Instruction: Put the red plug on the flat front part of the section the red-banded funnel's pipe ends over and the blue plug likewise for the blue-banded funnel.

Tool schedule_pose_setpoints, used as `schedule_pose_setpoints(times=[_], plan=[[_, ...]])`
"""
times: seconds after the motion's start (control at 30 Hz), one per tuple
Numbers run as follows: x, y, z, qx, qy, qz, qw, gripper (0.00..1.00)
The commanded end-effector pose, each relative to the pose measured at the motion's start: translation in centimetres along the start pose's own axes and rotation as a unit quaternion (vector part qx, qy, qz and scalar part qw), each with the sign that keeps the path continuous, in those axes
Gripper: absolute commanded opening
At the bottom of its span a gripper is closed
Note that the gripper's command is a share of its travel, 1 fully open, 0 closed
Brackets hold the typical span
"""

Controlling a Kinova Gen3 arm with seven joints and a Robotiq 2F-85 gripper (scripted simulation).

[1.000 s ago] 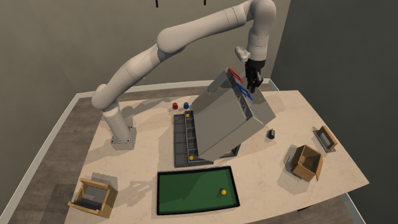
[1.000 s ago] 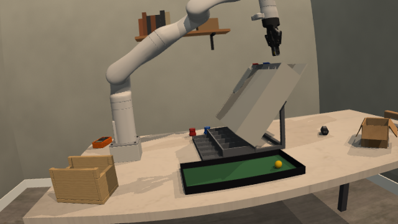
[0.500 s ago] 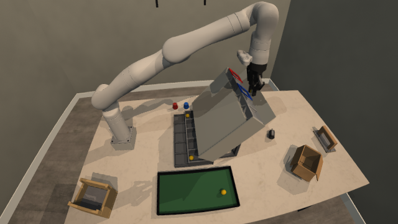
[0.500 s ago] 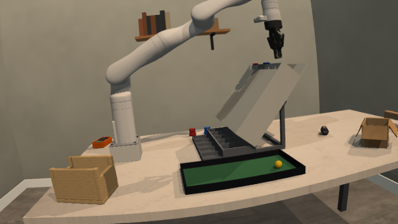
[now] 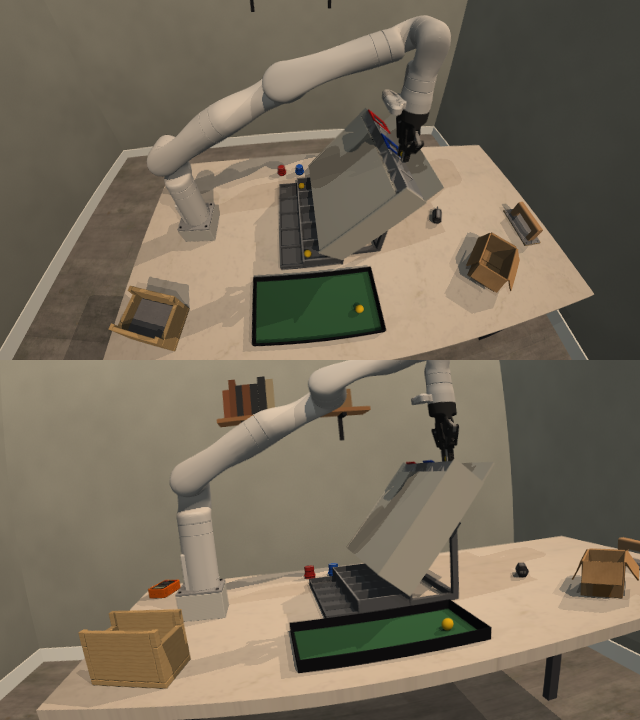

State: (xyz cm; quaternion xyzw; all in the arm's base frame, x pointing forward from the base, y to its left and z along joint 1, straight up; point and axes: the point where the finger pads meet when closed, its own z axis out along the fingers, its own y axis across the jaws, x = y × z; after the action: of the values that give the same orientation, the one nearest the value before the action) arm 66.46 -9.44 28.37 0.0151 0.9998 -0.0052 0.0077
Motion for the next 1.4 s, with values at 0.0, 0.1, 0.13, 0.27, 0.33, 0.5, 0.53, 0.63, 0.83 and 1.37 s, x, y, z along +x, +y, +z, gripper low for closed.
schedule_pose_setpoints(times=[0.0,0.1,0.13,0.27,0.33,0.5,0.53,0.63,0.83,1.37], plan=[[0.02,0.09,0.34,0.006,-0.019,-0.004,1.0,0.0],[0.02,0.09,0.34,0.006,-0.019,-0.004,1.0,0.0],[0.02,0.09,0.34,0.006,-0.019,-0.004,1.0,0.0],[0.02,0.09,0.34,0.006,-0.019,-0.004,1.0,0.0],[0.02,0.09,0.34,0.006,-0.019,-0.004,1.0,0.0],[0.09,0.27,-0.13,-0.001,0.009,-0.001,1.0,0.0],[0.09,0.27,-0.13,-0.001,0.009,-0.001,1.0,0.0],[0.09,0.27,-0.13,-0.001,0.009,-0.001,1.0,0.0],[0.09,0.27,-0.13,-0.001,0.009,-0.001,1.0,0.0],[0.04,0.07,0.5,0.004,-0.001,-0.005,1.0,0.0]])
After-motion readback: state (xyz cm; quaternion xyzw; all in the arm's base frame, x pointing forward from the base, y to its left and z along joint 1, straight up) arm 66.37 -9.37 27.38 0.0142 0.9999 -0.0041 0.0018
